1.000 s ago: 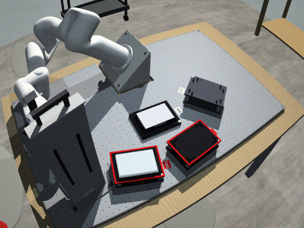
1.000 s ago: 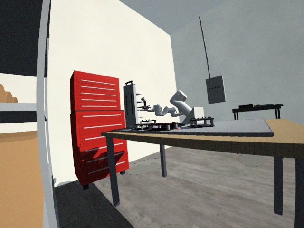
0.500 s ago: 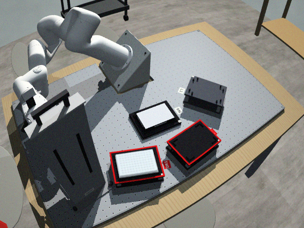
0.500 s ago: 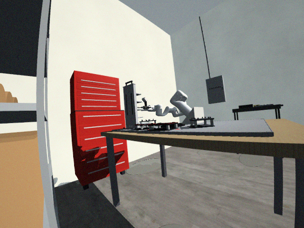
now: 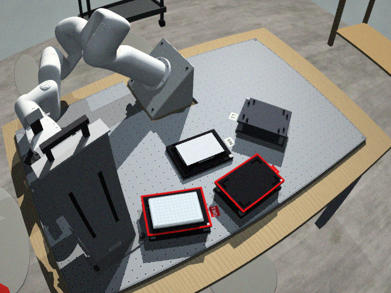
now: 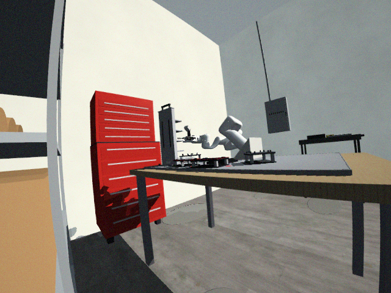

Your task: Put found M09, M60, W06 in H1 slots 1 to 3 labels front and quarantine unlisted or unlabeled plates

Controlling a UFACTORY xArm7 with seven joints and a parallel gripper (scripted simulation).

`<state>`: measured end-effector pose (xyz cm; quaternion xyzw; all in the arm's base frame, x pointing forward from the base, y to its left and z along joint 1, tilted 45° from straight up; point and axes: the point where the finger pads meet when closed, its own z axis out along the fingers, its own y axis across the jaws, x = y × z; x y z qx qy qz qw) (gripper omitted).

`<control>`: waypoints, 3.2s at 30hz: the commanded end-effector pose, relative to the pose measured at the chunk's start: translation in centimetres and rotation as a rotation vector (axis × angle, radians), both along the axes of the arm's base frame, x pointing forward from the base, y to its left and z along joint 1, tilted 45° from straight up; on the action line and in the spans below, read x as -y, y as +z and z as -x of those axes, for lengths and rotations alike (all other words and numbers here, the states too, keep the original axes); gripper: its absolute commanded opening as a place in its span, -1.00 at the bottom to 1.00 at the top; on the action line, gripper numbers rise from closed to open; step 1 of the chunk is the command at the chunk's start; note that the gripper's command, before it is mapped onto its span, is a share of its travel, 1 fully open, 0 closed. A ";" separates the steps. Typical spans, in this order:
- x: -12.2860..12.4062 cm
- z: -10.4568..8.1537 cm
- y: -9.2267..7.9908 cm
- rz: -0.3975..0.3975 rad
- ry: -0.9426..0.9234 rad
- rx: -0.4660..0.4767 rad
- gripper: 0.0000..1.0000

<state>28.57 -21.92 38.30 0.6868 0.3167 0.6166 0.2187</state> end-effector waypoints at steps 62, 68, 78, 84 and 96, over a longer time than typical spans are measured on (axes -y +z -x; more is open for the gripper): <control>0.5 5.1 0.6 0.002 0.001 -0.001 -1.00; 0.6 4.2 0.4 0.002 0.001 -0.001 -1.00; 0.6 2.9 0.0 0.002 0.001 -0.001 -1.00; 0.6 2.4 -0.1 0.002 0.001 -0.001 -1.00; 0.6 2.4 -0.1 0.002 0.001 -0.001 -1.00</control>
